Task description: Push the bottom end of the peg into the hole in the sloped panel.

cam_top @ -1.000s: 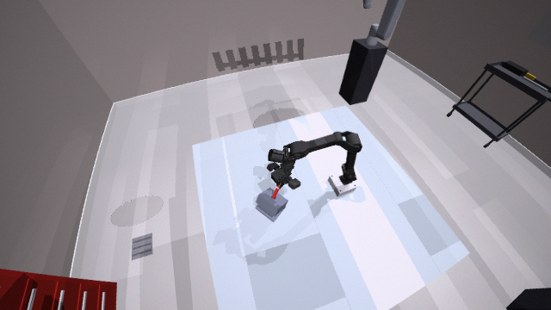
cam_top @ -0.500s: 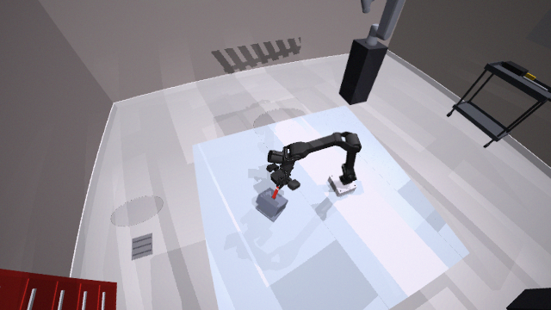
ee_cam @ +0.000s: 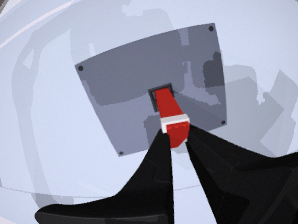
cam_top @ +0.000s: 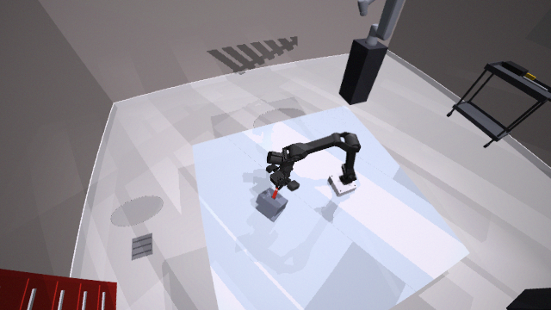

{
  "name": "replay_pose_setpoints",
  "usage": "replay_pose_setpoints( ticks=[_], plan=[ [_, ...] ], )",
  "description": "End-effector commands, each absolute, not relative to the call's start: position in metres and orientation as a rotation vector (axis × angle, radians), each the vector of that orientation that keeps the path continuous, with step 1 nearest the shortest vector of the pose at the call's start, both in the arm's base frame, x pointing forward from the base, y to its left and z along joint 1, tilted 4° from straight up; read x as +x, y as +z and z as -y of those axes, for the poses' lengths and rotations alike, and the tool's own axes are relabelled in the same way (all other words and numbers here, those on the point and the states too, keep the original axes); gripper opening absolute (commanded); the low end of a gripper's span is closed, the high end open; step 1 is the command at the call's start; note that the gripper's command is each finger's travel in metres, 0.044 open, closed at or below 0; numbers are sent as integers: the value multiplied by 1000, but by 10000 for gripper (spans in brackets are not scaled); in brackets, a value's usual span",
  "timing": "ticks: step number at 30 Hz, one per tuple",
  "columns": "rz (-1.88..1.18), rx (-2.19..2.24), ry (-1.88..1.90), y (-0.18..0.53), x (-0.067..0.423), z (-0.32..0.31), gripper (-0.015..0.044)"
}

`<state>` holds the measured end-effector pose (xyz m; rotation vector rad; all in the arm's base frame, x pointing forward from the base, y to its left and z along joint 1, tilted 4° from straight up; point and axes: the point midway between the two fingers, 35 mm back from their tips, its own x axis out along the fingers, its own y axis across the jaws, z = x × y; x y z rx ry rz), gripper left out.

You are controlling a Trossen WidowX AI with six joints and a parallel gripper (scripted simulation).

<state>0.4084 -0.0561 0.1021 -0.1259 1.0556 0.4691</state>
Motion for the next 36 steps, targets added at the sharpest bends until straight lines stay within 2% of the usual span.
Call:
replay_pose_setpoints(
  ticks=[1, 36],
  plan=[
    [-1058, -121, 466, 100, 410, 56, 0],
    [-1057, -125, 468, 94, 414, 52, 0]
  ],
)
